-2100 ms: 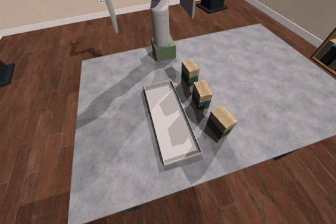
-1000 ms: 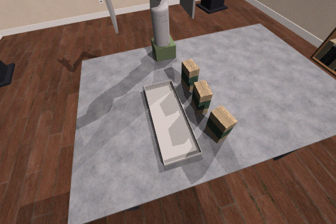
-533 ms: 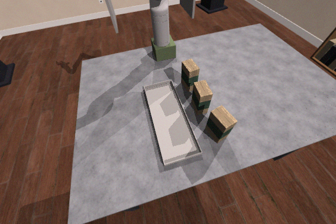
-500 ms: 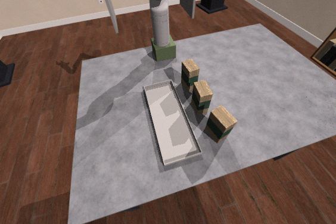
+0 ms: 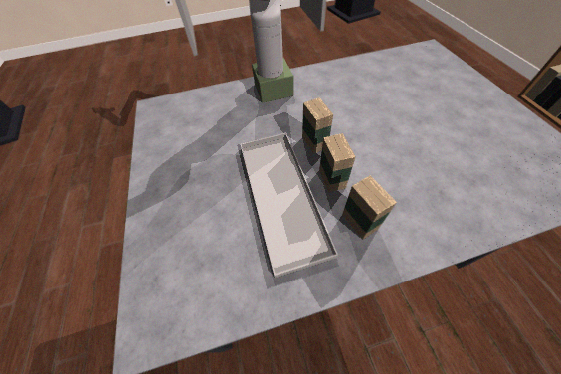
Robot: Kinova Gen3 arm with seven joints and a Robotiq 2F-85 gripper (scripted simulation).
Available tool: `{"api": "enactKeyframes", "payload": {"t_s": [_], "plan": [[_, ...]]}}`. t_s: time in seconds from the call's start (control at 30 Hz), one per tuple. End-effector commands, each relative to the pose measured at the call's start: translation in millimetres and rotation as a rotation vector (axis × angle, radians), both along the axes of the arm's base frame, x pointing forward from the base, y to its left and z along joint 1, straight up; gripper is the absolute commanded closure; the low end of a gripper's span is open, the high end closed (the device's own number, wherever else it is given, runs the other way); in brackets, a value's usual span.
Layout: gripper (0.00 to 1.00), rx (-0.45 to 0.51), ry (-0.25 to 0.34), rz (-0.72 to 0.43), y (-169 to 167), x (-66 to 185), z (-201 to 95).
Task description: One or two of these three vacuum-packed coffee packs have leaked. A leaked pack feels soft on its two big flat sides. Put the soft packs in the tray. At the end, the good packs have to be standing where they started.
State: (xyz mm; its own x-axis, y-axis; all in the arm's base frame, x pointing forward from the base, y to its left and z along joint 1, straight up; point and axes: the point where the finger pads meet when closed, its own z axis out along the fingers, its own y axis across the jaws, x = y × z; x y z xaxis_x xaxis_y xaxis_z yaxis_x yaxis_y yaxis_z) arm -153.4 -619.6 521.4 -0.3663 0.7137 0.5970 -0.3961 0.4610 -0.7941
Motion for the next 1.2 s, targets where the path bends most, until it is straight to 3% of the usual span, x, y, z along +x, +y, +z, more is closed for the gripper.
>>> {"api": "enactKeyframes", "payload": {"t_s": [0.0,0.1,0.13,0.33,0.37,0.67,0.7,0.93,0.97,1.17], "plan": [[0.0,0.001,0.0,0.003,-0.8,1.9,-0.8],[0.0,0.001,0.0,0.003,-0.8,1.9,-0.8],[0.0,0.006,-0.048,0.047,-6.5,22.9,-18.6],[0.0,0.006,-0.048,0.047,-6.5,22.9,-18.6],[0.0,0.013,-0.096,0.09,-10.9,44.7,-36.4],[0.0,0.013,-0.096,0.09,-10.9,44.7,-36.4],[0.0,0.022,-0.145,0.132,-13.9,67.1,-54.2],[0.0,0.022,-0.145,0.132,-13.9,67.1,-54.2],[0.0,0.032,-0.194,0.172,-15.5,90.0,-72.0],[0.0,0.032,-0.194,0.172,-15.5,90.0,-72.0]]}}
